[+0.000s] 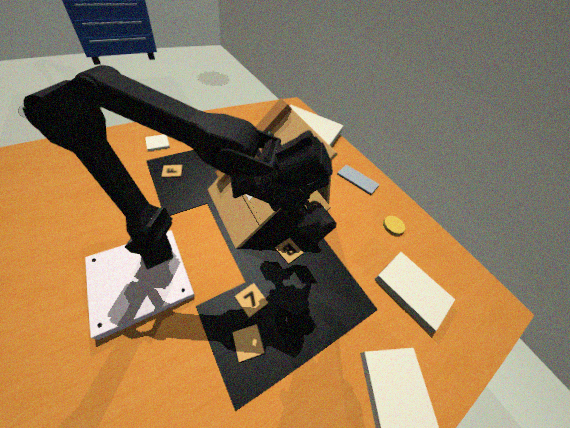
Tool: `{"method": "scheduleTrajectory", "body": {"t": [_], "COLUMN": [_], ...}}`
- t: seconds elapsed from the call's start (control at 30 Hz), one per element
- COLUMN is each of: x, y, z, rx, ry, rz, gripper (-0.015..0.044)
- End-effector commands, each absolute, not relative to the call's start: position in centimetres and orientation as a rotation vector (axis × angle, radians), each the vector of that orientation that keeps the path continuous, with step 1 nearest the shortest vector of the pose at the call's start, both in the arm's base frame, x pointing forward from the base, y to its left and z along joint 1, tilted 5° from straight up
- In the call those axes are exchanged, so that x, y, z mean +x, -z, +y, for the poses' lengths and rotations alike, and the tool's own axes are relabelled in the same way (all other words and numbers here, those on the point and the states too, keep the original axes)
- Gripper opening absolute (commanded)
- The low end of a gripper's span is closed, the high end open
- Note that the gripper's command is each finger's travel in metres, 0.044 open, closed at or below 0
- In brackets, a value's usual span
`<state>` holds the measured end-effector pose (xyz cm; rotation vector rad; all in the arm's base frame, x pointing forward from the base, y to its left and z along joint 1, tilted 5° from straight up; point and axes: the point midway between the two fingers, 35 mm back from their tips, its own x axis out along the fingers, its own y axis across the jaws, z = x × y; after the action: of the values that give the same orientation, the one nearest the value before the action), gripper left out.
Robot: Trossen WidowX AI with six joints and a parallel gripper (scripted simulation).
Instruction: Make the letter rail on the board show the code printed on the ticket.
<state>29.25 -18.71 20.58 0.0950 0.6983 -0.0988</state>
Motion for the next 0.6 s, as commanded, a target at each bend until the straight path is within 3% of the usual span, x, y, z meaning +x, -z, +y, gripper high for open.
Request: {"method": "scheduleTrajectory", "body": {"t": [0.0, 0.57], "x": [29.26, 29.38], "y": [-20.56, -20.61], "z": [-18.53, -17.68], "rx": [0.096, 0.097], "ry": [0.104, 0.104], "rz": [0.699, 0.699], "gripper": [0.0, 0.0]}}
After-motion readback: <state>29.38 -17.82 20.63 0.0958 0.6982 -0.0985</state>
